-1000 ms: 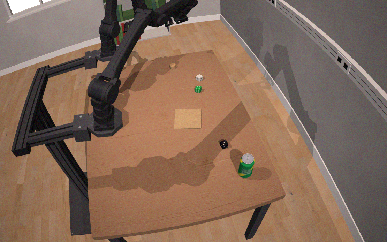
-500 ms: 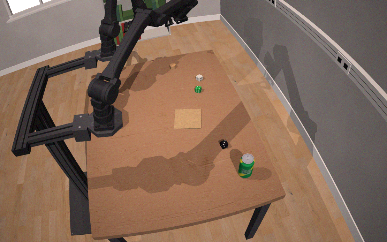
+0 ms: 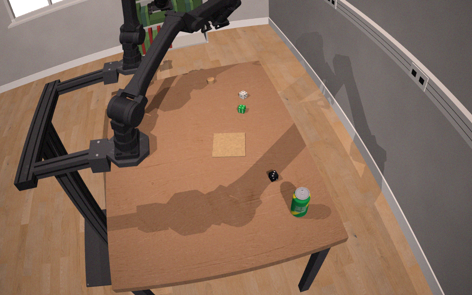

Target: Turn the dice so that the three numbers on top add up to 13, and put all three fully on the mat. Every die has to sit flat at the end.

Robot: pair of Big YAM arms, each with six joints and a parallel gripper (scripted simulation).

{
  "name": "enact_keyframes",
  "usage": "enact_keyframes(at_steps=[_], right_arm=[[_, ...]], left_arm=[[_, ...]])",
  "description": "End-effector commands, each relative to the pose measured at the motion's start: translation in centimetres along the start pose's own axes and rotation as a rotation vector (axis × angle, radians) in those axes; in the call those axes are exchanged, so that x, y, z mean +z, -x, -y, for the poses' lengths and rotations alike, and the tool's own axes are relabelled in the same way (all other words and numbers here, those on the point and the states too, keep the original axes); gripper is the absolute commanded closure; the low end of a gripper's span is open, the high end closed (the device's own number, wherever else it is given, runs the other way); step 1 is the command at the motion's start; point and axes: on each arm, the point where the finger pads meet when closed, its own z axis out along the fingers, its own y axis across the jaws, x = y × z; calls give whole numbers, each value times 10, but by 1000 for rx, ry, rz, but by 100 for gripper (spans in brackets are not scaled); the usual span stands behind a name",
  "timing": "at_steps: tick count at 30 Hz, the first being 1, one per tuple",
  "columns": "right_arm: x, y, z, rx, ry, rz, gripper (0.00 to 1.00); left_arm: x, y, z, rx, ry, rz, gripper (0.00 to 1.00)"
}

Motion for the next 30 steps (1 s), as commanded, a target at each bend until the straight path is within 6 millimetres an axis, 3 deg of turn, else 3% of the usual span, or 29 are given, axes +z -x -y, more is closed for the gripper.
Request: enact_keyframes(at_steps=[1, 7, 9, 10, 11, 15, 18, 21, 30], right_arm=[[-8, 7, 0, -10, -12, 6, 0], [-8, 7, 0, -10, -12, 6, 0], [-8, 7, 0, -10, -12, 6, 0], [-8, 7, 0, -10, -12, 6, 0], [-8, 7, 0, -10, -12, 6, 0], [-8, 7, 0, -10, -12, 6, 0], [-8, 7, 0, -10, -12, 6, 0], [-8, 7, 0, -10, -12, 6, 0], [-8, 7, 0, -10, -12, 6, 0]], left_arm=[[-27, 117, 1, -13, -104, 196, 0], [-106, 253, -45, -3, -192, 485, 0], [-106, 253, -45, -3, -192, 485, 0], [-126, 281, -56, 5, -197, 531, 0], [-142, 297, -65, 14, -201, 574, 0], [-196, 343, -93, 53, -200, 718, 0], [-223, 362, -107, 75, -194, 785, 0], [-237, 370, -113, 88, -190, 818, 0], [-241, 372, -115, 91, -188, 827, 0]])
